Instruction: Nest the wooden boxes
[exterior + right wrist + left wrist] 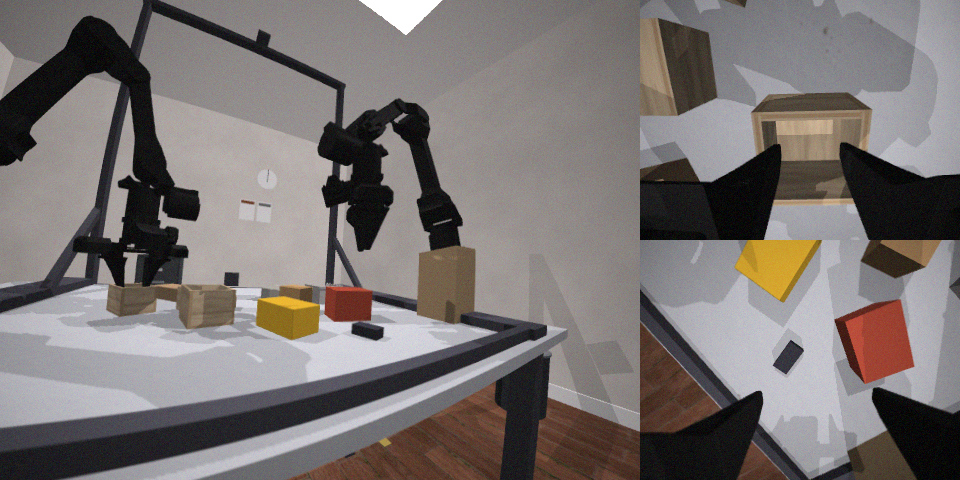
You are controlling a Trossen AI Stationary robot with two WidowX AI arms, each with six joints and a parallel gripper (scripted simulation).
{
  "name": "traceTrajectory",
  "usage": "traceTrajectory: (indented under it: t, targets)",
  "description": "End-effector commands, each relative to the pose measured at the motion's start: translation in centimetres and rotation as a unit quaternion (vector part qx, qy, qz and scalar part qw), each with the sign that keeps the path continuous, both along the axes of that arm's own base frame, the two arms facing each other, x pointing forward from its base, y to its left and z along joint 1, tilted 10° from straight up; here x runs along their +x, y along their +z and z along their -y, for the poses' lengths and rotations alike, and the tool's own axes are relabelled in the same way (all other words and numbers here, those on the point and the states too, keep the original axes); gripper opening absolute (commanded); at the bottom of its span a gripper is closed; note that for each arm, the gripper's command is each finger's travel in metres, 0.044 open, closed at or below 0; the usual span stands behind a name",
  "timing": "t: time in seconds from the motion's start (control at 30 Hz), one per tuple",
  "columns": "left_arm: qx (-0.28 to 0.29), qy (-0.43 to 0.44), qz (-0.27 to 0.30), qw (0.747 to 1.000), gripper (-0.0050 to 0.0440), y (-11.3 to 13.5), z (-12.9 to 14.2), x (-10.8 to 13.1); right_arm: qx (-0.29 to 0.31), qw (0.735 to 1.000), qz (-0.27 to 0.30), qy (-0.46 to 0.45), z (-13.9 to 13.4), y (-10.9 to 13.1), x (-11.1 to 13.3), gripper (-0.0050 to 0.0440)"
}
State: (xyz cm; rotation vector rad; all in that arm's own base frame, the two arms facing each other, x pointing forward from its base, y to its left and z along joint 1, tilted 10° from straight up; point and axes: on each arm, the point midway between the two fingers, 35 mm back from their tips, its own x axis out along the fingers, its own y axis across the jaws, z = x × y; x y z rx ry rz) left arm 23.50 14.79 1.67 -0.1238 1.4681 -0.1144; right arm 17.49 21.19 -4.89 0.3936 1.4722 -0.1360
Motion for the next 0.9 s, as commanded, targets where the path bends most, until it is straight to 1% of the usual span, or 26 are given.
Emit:
traceTrajectory:
  t: [0.0, 0.17, 0.43, 0.67, 0.8, 0.87]
  targets:
    - [0.01, 0.001, 0.009, 1.0, 0.04, 0.7, -0.4, 0.5, 0.008, 1.0, 0.005, 0.0, -0.4, 0.7, 0.2, 0.0265]
    - [0.01, 0.001, 0.009, 1.0, 0.04, 0.7, -0.4, 0.5, 0.012, 1.0, 0.008, 0.0, -0.5, 2.5, 0.3, 0.0265]
    - [0.01, 0.001, 0.009, 1.0, 0.04, 0.7, -0.4, 0.5, 0.012, 1.0, 0.009, 0.0, 0.2, 6.0, -0.1, 0.0265]
    - [0.01, 0.001, 0.009, 1.0, 0.04, 0.7, -0.4, 0.5, 0.012, 1.0, 0.009, 0.001, 0.4, 6.7, -0.2, 0.0265]
    - [0.01, 0.001, 0.009, 1.0, 0.04, 0.7, -0.4, 0.5, 0.003, 1.0, 0.001, 0.0, 0.2, 5.8, 0.3, 0.0265]
    - [0.01, 0.001, 0.009, 1.0, 0.04, 0.7, -0.4, 0.5, 0.003, 1.0, 0.001, 0.001, 0.0, 6.2, 1.0, 0.0265]
